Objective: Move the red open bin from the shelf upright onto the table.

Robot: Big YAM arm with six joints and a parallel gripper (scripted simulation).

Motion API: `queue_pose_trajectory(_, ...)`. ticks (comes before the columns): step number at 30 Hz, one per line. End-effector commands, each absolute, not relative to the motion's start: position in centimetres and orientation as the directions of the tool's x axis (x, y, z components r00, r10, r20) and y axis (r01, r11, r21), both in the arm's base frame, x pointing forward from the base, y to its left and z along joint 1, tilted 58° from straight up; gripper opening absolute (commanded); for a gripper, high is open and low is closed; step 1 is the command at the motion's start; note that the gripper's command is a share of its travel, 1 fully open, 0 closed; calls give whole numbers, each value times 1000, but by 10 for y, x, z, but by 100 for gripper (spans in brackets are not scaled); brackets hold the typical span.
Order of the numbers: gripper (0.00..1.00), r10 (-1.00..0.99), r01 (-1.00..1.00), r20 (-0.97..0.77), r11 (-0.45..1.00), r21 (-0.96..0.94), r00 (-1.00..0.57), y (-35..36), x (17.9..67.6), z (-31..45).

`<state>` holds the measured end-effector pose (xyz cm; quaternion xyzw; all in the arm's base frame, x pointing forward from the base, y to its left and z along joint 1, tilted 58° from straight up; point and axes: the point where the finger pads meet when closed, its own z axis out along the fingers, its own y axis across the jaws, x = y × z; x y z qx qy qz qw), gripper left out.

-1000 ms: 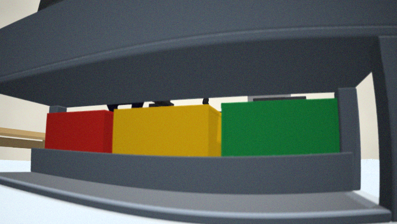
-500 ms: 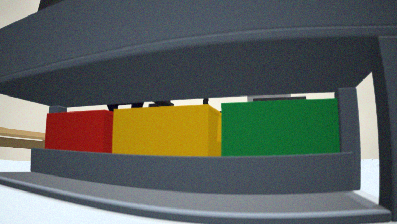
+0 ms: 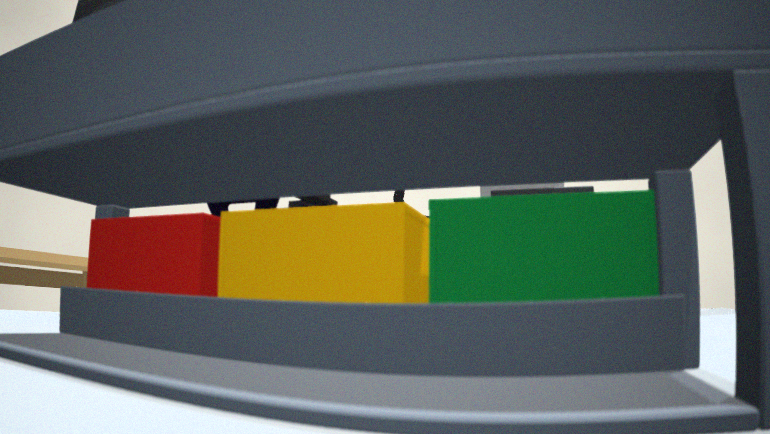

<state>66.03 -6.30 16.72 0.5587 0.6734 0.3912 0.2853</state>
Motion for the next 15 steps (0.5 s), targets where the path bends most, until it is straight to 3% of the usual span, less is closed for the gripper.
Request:
queue_pose_trajectory(1,90,975,531,58,66,845,-215,-58,666,161)
queue_pose_trajectory(15,90,975,537,61,66,841,-214,-57,664,157)
